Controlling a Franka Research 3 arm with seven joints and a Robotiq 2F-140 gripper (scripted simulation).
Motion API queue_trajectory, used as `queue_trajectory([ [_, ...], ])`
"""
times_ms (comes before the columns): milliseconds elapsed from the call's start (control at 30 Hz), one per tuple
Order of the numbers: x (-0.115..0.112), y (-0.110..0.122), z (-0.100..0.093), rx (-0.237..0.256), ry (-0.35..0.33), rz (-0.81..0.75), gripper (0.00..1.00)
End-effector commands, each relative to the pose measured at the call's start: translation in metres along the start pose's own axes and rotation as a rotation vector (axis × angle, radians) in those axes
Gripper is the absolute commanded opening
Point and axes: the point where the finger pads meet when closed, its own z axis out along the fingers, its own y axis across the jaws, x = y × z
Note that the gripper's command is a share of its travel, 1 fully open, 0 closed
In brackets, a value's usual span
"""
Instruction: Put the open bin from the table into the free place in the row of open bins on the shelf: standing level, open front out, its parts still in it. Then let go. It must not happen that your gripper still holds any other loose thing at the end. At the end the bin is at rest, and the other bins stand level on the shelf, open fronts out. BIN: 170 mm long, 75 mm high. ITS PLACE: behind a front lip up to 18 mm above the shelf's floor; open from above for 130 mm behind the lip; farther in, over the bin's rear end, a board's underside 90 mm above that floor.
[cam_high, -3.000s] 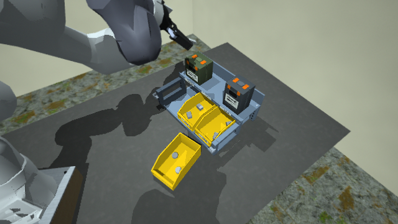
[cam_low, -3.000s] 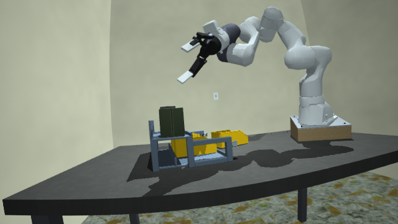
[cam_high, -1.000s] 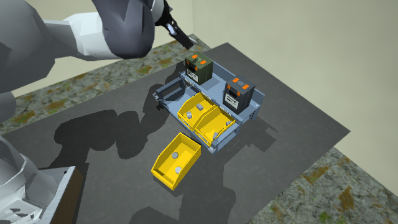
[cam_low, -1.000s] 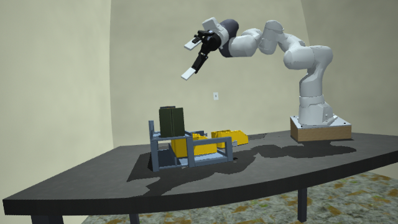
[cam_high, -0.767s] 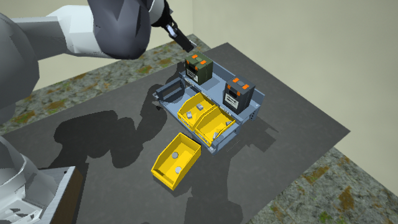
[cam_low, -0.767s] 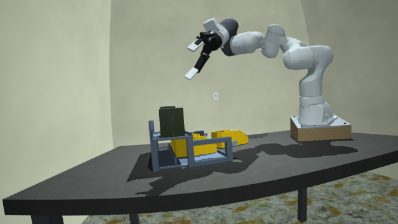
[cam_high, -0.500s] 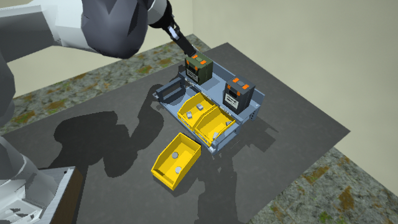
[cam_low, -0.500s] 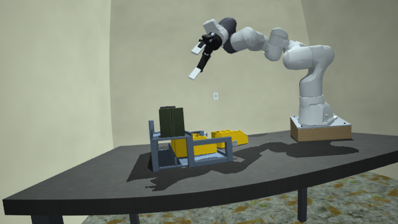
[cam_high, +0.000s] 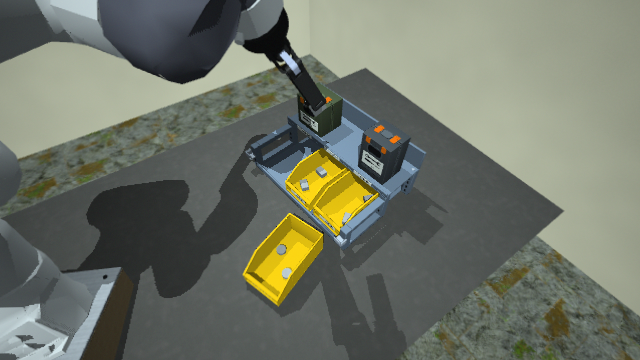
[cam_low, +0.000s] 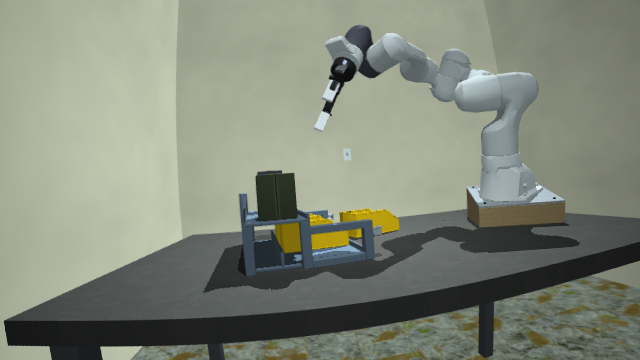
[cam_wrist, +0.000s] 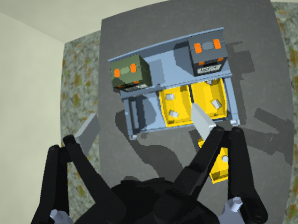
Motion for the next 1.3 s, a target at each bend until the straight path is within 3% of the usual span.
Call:
queue_trajectory([
  [0,-0.028,0.025,-0.010,-0.031,-0.127,-0.140,1.00],
  [300,-0.054,0.073,-0.041,-0.090,-0.254,-0.198,1.00],
  [367,-0.054,0.073,-0.041,-0.090,-0.254,-0.198,1.00],
  [600,-0.079,0.125,-0.074,-0.161,-0.385,-0.261,1.00],
  [833,-0.098,0.162,-0.098,-0.210,-0.480,-0.306,1.00],
  [1267,-0.107,0.179,-0.109,-0.231,-0.524,-0.325,1.00],
])
